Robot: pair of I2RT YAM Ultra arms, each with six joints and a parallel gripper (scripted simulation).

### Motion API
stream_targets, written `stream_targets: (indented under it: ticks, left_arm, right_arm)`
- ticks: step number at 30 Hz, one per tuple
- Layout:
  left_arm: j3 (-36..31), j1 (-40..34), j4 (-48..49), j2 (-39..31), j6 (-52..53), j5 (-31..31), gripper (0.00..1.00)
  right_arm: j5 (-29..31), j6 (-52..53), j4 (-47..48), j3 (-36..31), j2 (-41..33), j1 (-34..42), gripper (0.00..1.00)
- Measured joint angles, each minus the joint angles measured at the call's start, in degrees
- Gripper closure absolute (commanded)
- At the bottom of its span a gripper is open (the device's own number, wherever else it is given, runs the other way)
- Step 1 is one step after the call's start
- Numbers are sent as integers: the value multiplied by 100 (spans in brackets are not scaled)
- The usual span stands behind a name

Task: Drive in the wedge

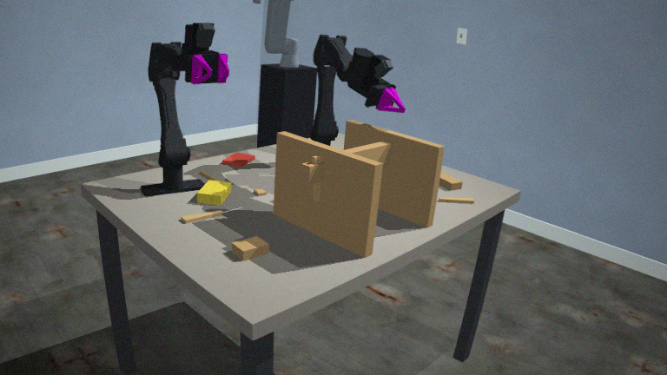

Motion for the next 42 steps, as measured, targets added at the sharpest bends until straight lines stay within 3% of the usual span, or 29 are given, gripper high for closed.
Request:
stream_targets:
  ticks: [11, 18, 42]
  left_arm:
    - [1088, 160, -2382, 459, -763, 428, 100]
    - [1482, 219, -3161, 673, -984, 579, 100]
    - [1388, 227, -3121, 680, -1003, 577, 100]
  right_arm:
    - [0, 0, 0, 0, 0, 0, 59]
    - [0, 0, 0, 0, 0, 0, 59]
    - [0, 0, 0, 0, 0, 0, 59]
